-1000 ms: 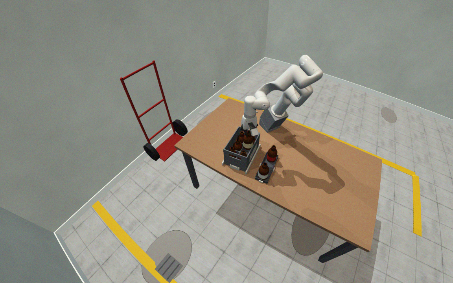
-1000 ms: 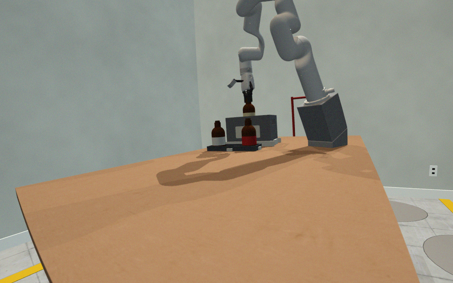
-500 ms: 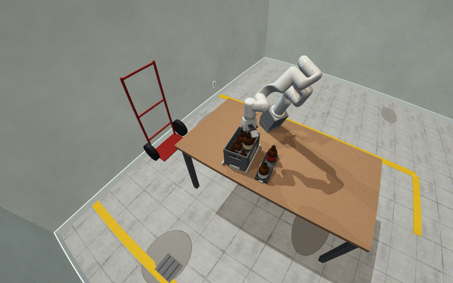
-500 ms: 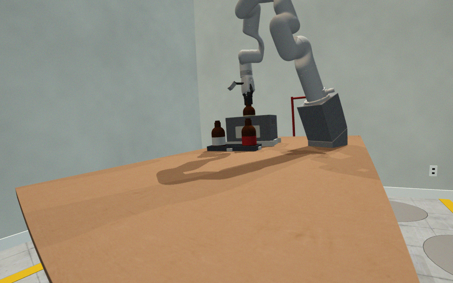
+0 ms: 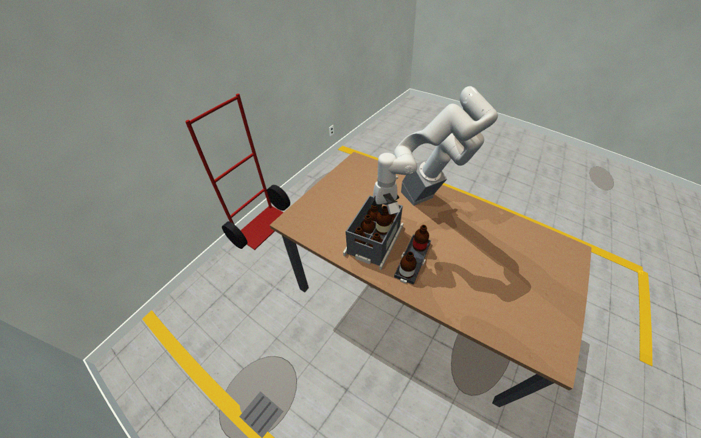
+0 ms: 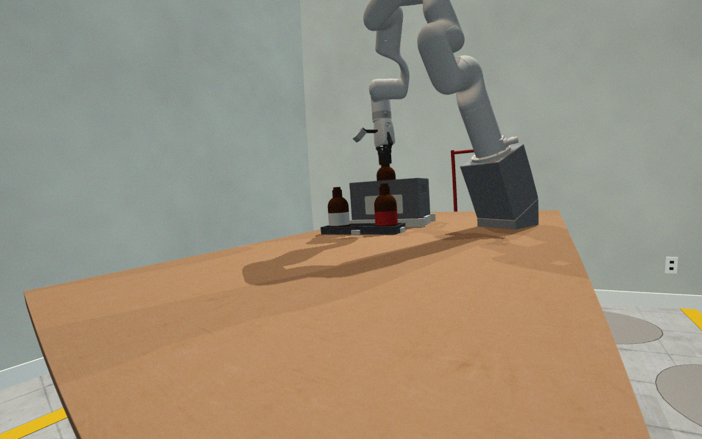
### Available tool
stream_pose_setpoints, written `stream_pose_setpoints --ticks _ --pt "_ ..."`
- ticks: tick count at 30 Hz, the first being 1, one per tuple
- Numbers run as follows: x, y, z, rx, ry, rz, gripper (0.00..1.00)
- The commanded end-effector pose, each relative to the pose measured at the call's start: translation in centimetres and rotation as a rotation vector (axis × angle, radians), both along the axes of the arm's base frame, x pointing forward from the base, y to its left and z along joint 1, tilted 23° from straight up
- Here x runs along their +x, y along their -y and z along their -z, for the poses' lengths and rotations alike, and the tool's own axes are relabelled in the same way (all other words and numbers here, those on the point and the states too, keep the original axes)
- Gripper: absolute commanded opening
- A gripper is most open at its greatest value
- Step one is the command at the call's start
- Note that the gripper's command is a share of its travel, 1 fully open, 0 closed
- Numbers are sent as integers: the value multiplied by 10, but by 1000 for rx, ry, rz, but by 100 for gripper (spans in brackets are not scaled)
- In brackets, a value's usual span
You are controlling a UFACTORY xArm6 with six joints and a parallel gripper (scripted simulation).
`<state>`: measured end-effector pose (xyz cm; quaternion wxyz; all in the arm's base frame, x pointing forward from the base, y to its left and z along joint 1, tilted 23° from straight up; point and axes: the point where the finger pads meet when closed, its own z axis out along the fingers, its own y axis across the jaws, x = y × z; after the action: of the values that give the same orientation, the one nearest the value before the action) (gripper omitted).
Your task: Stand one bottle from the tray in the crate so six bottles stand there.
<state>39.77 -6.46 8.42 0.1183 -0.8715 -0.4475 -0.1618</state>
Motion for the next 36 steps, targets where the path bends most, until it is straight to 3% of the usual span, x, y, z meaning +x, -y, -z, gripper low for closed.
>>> stream_pose_setpoints --ticks 1,36 --pt "1 1 -1 -1 3 1 0" --pt "3 -3 8 -1 3 1 0"
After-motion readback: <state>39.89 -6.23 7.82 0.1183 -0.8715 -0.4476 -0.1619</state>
